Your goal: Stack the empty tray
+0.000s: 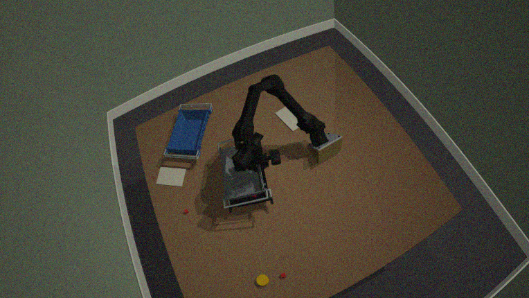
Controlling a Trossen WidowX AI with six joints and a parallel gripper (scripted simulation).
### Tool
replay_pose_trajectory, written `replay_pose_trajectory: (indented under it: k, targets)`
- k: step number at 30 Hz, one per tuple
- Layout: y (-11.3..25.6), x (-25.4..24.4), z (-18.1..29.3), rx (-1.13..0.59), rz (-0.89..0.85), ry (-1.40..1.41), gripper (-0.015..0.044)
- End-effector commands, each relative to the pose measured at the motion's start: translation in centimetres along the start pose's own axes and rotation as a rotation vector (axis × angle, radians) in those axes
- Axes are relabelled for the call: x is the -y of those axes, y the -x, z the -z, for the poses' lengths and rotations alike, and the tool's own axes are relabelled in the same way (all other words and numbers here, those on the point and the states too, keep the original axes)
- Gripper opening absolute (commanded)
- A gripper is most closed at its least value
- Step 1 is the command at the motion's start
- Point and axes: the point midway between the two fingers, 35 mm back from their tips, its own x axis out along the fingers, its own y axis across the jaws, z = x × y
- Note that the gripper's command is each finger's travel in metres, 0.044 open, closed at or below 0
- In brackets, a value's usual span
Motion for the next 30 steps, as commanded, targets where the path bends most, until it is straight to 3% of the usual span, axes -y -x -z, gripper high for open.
replay_pose_trajectory:
  k: [1,30]
  targets:
    - [-0.5,0.6,0.0,-0.002,0.035,0.017,0.0]
    - [-1.3,0.8,0.2,-0.002,0.035,0.017,0.0]
